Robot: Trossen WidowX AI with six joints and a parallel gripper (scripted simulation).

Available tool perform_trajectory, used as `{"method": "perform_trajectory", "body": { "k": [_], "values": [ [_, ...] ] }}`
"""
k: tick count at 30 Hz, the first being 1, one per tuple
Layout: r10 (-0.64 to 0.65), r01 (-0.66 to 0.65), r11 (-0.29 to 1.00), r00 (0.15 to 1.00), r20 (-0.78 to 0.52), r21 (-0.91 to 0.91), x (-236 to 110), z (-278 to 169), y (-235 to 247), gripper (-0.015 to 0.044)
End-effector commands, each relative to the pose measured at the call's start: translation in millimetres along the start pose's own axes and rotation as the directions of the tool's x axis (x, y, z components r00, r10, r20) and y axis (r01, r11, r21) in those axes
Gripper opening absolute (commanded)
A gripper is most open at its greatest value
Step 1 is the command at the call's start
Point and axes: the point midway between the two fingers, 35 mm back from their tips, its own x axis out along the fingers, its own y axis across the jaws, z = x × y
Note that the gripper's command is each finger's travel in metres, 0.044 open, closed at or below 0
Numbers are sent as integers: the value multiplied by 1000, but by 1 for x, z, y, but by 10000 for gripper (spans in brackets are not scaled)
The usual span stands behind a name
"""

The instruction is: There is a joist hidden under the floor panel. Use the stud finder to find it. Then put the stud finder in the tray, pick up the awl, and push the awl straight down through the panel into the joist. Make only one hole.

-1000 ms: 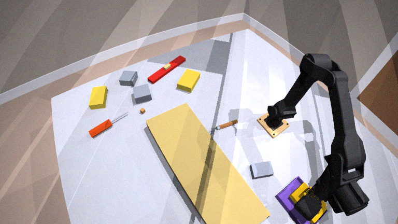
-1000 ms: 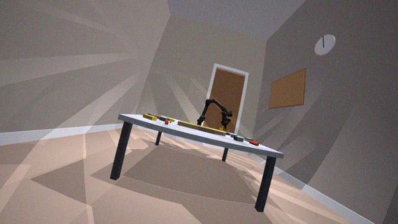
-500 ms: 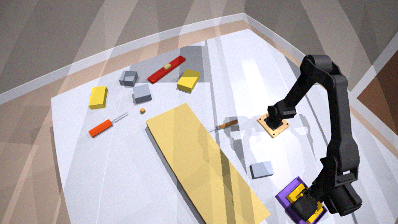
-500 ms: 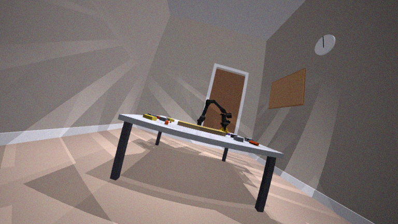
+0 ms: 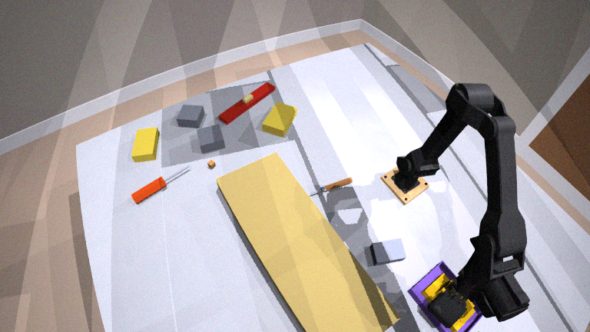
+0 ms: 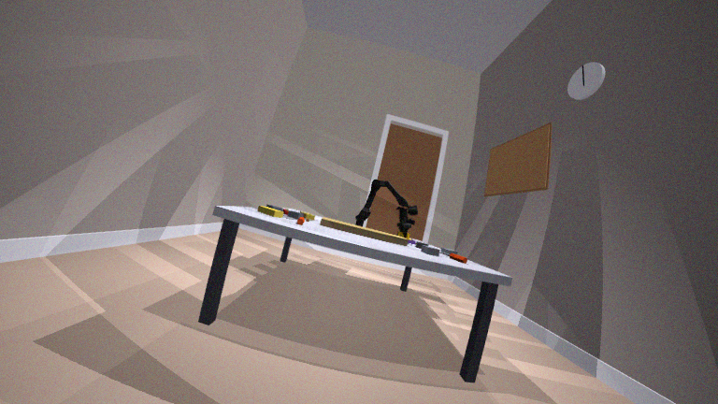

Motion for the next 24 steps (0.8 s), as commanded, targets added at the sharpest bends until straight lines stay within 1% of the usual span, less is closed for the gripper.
{"method": "perform_trajectory", "body": {
  "k": [1,11,14,16,20,22,24],
  "values": [
    [0,0,1000,1000,0,0,0,0,0,52],
    [0,0,1000,1000,0,0,0,0,0,315],
    [0,0,1000,1000,0,0,-13,6,-1,394],
    [0,0,1000,1000,1,0,-32,13,-2,440],
    [0,0,1000,1000,1,0,-81,25,-1,440],
    [0,0,1000,1000,1,0,-91,26,0,440],
    [0,0,1000,1000,1,0,-91,26,0,440]
  ]
}}
